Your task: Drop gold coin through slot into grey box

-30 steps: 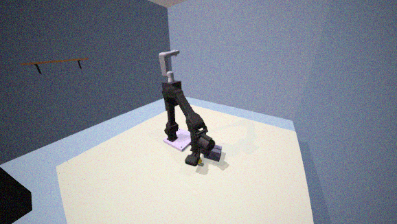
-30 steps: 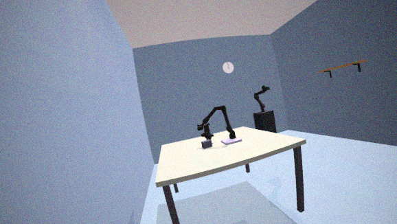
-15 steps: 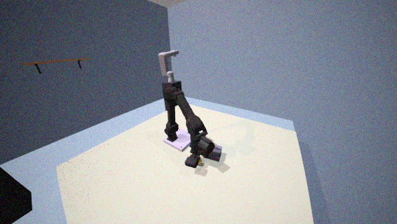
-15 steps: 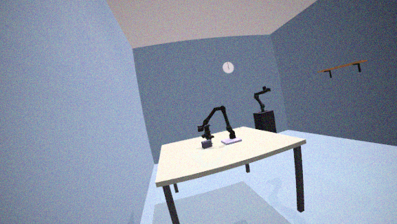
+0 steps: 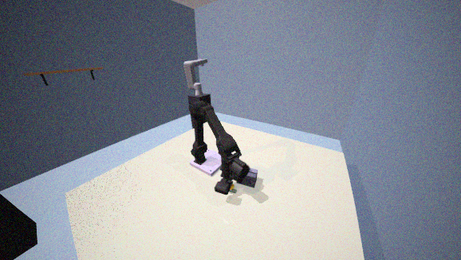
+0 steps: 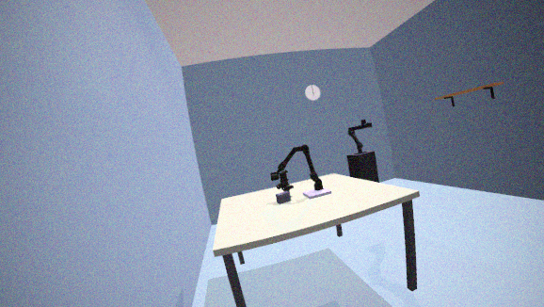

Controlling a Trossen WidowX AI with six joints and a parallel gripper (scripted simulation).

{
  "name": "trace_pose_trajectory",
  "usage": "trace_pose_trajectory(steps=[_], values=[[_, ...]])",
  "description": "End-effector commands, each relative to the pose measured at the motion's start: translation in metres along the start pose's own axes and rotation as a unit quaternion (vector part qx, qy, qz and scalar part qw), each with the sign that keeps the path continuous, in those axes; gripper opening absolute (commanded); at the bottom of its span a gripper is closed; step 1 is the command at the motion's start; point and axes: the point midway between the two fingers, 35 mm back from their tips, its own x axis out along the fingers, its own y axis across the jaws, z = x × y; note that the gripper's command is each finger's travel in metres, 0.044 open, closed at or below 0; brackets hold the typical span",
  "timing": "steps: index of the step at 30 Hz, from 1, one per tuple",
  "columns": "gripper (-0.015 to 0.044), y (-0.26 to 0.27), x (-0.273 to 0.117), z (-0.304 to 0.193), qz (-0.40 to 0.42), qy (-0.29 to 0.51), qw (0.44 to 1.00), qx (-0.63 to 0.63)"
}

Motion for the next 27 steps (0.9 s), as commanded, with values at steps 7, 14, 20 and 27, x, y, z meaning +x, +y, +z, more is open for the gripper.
trace_pose_trajectory(steps=[7,14,20,27], values=[[0.0,-0.003,-0.026,0.004,-0.004,-0.003,1.0,0.002],[0.0,-0.003,-0.043,0.004,-0.004,-0.003,1.0,0.002],[0.0,-0.002,-0.059,0.004,-0.004,-0.003,1.0,0.002],[0.0,-0.001,-0.077,0.002,-0.004,-0.003,1.0,0.002]])
